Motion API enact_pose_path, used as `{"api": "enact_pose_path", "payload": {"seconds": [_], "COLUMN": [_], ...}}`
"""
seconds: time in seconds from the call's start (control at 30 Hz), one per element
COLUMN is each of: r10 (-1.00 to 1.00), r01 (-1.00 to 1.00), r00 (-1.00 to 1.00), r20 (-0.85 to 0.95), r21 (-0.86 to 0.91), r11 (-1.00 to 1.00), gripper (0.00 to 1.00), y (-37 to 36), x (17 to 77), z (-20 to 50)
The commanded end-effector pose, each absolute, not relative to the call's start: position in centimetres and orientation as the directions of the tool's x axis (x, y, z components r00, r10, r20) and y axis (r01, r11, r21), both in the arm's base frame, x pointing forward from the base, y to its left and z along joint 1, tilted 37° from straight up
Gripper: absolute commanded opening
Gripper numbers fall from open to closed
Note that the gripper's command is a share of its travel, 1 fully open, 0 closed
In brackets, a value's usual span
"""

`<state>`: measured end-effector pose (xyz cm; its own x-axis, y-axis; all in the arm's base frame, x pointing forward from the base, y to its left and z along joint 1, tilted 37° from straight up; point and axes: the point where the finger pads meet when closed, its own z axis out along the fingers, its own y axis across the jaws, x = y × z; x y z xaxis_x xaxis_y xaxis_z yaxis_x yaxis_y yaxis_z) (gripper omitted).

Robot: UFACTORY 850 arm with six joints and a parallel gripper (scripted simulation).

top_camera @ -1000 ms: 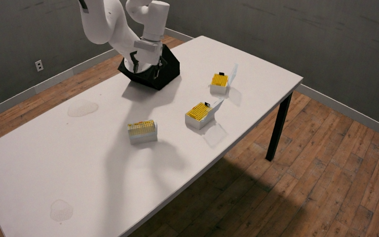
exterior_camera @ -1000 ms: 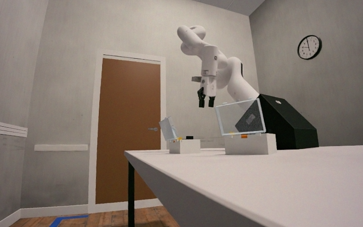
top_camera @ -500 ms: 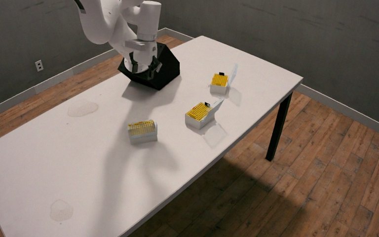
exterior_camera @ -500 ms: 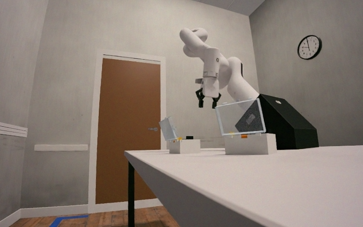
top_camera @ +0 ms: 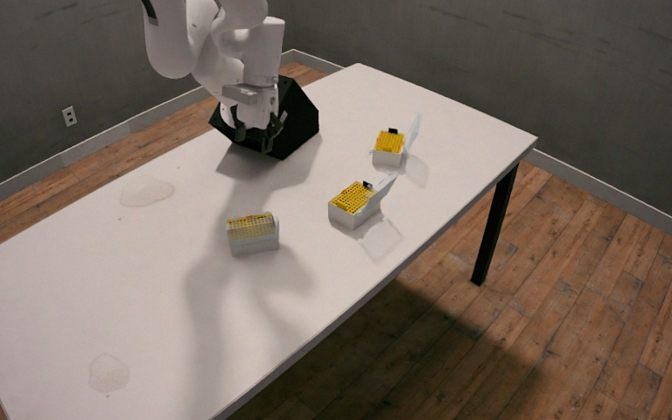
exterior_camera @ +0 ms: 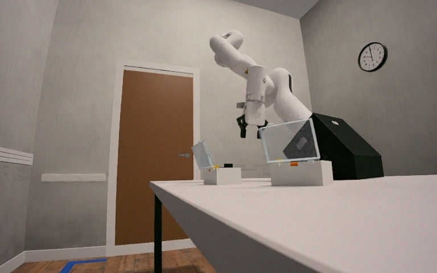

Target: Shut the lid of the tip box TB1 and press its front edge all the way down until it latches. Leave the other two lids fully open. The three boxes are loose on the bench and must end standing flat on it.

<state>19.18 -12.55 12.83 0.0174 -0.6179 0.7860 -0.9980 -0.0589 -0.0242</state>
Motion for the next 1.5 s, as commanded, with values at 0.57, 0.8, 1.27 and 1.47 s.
{"api": "enact_pose_path", "payload": {"seconds": [0.57, 0.8, 1.27, 1.47], "r10": [-0.612, -0.612, -0.612, -0.612], "r01": [-0.997, -0.997, -0.997, -0.997], "r00": [0.013, 0.013, 0.013, 0.013], "r20": [0.790, 0.790, 0.790, 0.790], "r21": [-0.034, -0.034, -0.034, -0.034], "r11": [-0.065, -0.065, -0.065, -0.065], "gripper": [1.00, 1.00, 1.00, 1.00], "y": [-19.3, -20.8, -22.3, -22.3], "x": [20.3, 20.5, 20.6, 20.6], "z": [4.2, 2.2, 0.2, 0.2]}}
